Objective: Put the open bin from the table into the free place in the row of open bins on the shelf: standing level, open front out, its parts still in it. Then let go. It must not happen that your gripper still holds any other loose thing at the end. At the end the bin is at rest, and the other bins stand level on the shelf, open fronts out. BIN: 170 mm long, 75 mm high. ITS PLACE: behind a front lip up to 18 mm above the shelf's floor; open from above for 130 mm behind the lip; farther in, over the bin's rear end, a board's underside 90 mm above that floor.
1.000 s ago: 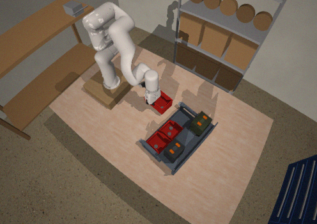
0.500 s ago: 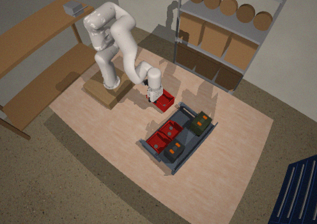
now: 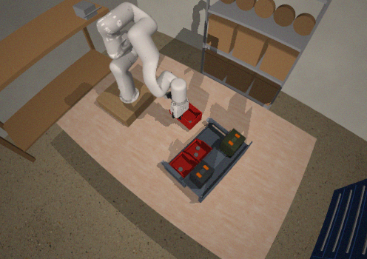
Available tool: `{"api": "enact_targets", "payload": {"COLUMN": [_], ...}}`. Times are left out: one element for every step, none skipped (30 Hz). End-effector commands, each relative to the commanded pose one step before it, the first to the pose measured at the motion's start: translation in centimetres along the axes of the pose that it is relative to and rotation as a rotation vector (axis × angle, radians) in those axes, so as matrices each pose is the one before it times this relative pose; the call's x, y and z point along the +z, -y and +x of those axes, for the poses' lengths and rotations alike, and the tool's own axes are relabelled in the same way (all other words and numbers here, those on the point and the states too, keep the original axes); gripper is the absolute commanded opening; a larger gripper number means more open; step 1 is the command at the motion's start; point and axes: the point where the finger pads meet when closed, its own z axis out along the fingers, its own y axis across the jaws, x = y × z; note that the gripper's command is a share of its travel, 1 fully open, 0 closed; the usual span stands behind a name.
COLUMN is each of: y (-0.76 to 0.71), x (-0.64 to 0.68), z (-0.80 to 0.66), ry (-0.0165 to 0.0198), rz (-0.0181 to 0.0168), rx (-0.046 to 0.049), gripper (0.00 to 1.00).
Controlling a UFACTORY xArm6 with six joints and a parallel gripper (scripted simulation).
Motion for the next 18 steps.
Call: {"api": "enact_targets", "payload": {"y": [-0.044, 0.0, 0.0, 0.051, 0.05, 0.05, 0.05, 0.05, 0.0, 0.0, 0.0, 0.0, 0.0, 0.0, 0.0, 0.0, 0.0, 0.0], "x": [-0.106, 0.0, 0.0, -0.001, -0.001, -0.001, -0.001, -0.001, 0.0, 0.0, 0.0, 0.0, 0.0, 0.0, 0.0, 0.0, 0.0, 0.0], "z": [-0.143, 0.0, 0.0, -0.002, -0.002, -0.002, -0.002, -0.002, 0.0, 0.0, 0.0, 0.0, 0.0, 0.0, 0.0, 0.0, 0.0, 0.0], "ry": [0.00362, 0.0, 0.0, 0.0, 0.0, 0.0, 0.0, 0.0, 0.0, 0.0, 0.0, 0.0, 0.0, 0.0, 0.0, 0.0, 0.0, 0.0], "rz": [-0.0011, 0.0, 0.0, 0.0, 0.0, 0.0, 0.0, 0.0, 0.0, 0.0, 0.0, 0.0, 0.0, 0.0, 0.0, 0.0, 0.0, 0.0], "rx": [-0.00003, 0.0, 0.0, 0.00001, 0.0, 0.0, 0.0, 0.0, 0.0, 0.0, 0.0, 0.0, 0.0, 0.0, 0.0, 0.0, 0.0, 0.0], "gripper": [0.0, 0.0, 0.0, 0.0, 0.0, 0.0, 0.0, 0.0, 0.0, 0.0, 0.0, 0.0, 0.0, 0.0, 0.0, 0.0, 0.0, 0.0]}}
